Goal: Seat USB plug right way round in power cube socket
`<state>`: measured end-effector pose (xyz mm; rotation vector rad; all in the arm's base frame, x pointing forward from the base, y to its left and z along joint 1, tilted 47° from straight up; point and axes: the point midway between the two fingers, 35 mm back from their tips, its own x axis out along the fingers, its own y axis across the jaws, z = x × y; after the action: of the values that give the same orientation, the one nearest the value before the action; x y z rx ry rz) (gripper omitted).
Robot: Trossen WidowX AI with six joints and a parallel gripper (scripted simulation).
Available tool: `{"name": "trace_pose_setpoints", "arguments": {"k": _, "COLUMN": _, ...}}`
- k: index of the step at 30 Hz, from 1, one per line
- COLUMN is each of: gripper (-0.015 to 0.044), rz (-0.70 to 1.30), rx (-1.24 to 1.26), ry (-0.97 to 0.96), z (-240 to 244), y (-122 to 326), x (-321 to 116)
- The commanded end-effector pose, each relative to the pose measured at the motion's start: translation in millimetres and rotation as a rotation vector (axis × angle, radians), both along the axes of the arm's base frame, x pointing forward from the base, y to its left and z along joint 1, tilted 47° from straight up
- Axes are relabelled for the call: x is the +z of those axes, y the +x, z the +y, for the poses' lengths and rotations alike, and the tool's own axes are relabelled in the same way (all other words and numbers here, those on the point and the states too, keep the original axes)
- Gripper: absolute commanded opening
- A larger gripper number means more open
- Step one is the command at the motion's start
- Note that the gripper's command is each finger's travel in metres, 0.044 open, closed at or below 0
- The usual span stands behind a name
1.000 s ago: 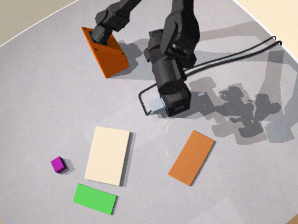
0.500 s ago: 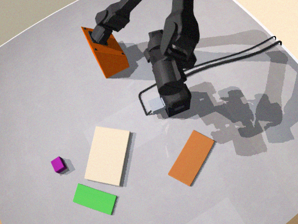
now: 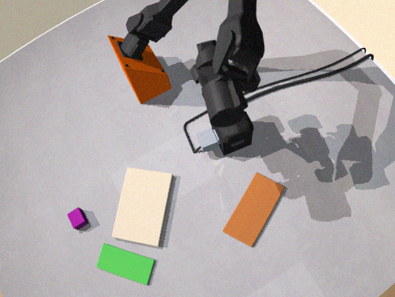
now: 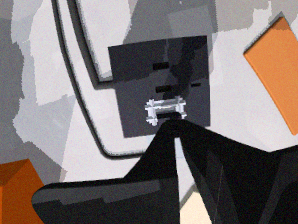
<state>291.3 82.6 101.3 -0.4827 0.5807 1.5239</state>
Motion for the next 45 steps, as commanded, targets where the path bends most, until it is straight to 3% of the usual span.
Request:
{"name": "trace_pose_setpoints", "arguments": {"k": 1, "gripper": 0.0, "rz": 0.001, "rx": -0.003, "ry": 0.005, "z": 1.0, "y": 0.4, "x": -0.1}}
{"name": "trace_pose_setpoints", "arguments": {"k": 45, "gripper": 0.0, "rz": 0.001, "rx": -0.003, "ry": 0.005, "z": 4.8, "y": 0.2, "x": -3.6}}
